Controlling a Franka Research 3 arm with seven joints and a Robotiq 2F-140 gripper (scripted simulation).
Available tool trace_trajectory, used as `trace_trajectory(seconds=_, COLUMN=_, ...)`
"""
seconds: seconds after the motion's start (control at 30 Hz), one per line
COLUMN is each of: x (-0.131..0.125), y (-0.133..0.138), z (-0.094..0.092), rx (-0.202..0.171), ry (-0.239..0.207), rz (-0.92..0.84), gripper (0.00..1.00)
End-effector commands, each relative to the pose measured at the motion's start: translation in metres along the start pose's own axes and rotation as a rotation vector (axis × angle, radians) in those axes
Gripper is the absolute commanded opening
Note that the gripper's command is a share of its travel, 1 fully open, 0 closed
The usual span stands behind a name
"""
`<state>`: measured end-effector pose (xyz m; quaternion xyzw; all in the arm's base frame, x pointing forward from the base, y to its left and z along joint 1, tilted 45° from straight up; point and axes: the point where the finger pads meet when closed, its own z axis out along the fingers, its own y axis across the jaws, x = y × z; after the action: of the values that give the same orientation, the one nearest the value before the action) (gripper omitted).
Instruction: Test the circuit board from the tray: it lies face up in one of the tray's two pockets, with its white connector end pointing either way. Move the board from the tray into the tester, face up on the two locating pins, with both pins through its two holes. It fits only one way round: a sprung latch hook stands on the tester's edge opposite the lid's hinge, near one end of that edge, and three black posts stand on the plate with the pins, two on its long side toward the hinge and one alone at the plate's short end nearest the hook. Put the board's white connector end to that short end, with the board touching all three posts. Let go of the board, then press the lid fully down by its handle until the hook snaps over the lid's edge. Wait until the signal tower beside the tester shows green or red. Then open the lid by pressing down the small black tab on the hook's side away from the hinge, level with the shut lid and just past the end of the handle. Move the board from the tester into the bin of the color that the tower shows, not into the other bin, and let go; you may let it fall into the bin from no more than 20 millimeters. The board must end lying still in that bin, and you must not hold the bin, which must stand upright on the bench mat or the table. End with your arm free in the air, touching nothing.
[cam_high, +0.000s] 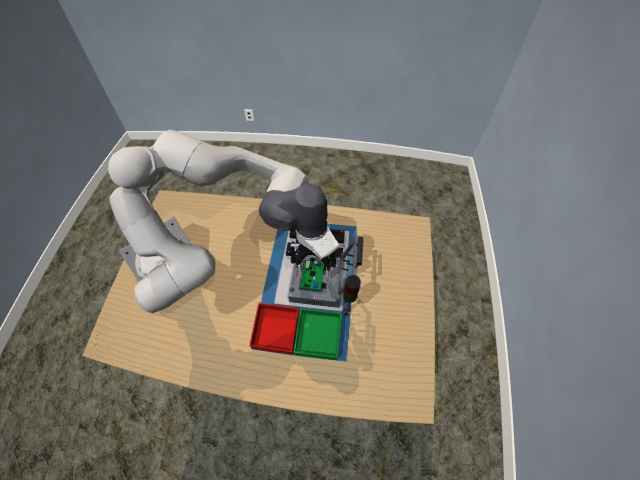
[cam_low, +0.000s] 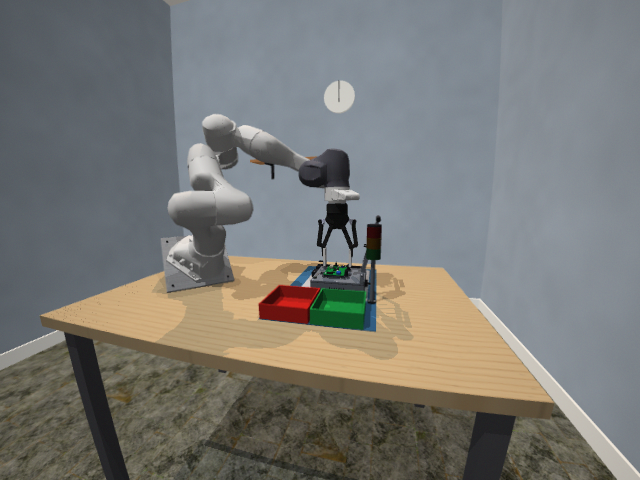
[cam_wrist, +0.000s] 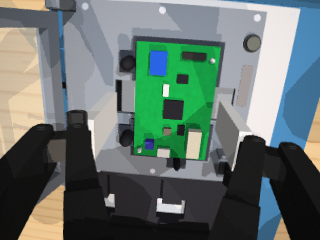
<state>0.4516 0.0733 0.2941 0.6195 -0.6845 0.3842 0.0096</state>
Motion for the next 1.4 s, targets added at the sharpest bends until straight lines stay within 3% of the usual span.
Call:
trace_trajectory(seconds=0.0, x=-0.001, y=0.004, z=-0.022, rx=-0.011, ry=0.002, rz=0.005, gripper=0.58)
trace_trajectory(seconds=0.07, x=-0.001, y=0.003, z=-0.04, rx=-0.011, ry=0.002, rz=0.005, gripper=0.58)
trace_trajectory(seconds=0.13, x=-0.001, y=0.003, z=-0.04, rx=-0.011, ry=0.002, rz=0.005, gripper=0.58)
trace_trajectory(seconds=0.43, x=-0.001, y=0.002, z=-0.133, rx=-0.011, ry=0.002, rz=0.005, gripper=0.58)
trace_trajectory(seconds=0.63, x=-0.001, y=0.002, z=-0.179, rx=-0.011, ry=0.002, rz=0.005, gripper=0.58)
trace_trajectory(seconds=0.7, x=-0.001, y=0.002, z=-0.179, rx=-0.011, ry=0.002, rz=0.005, gripper=0.58)
trace_trajectory(seconds=0.97, x=-0.001, y=0.002, z=-0.212, rx=-0.011, ry=0.002, rz=0.005, gripper=0.58)
trace_trajectory(seconds=1.27, x=-0.001, y=0.002, z=-0.217, rx=-0.011, ry=0.002, rz=0.005, gripper=0.58)
trace_trajectory(seconds=1.3, x=-0.001, y=0.002, z=-0.217, rx=-0.011, ry=0.002, rz=0.005, gripper=0.3)
trace_trajectory(seconds=1.37, x=-0.001, y=0.002, z=-0.217, rx=-0.011, ry=0.002, rz=0.005, gripper=0.3)
